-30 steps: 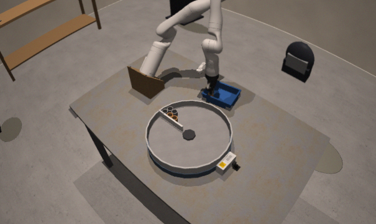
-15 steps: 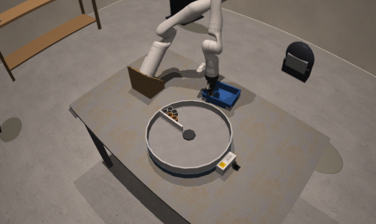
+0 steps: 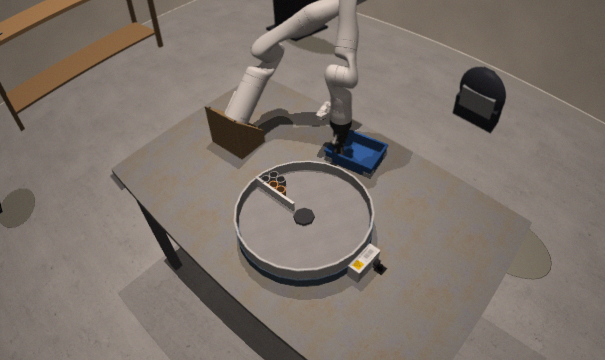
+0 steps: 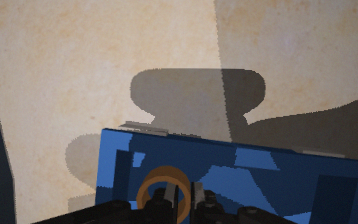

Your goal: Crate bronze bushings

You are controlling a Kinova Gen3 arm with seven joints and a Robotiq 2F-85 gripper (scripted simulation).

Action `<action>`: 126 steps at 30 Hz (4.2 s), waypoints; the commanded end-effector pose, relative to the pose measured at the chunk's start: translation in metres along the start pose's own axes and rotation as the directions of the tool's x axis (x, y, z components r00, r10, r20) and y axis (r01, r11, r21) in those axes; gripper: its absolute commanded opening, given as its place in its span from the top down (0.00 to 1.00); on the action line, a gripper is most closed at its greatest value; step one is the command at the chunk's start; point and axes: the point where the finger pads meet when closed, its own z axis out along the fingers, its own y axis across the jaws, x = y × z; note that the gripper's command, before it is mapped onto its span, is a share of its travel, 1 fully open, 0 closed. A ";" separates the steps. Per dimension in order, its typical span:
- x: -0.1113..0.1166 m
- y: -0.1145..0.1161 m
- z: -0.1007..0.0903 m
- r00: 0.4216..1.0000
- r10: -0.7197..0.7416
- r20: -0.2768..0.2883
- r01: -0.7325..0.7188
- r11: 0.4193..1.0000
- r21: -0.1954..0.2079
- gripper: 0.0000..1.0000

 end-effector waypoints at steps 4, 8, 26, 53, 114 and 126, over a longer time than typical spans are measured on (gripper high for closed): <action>0.000 0.000 0.000 1.000 0.000 0.001 0.000 1.000 0.001 0.84; 0.000 0.000 0.000 1.000 0.000 0.001 0.000 1.000 0.001 0.84; 0.000 0.000 0.000 1.000 0.000 0.001 0.000 1.000 0.001 0.84; 0.000 0.000 0.000 1.000 0.000 0.001 0.000 1.000 0.001 0.84; -0.001 0.000 -0.010 1.000 0.000 0.001 0.000 1.000 0.001 0.84; -0.001 0.001 -0.015 1.000 0.000 0.001 0.000 1.000 0.000 0.84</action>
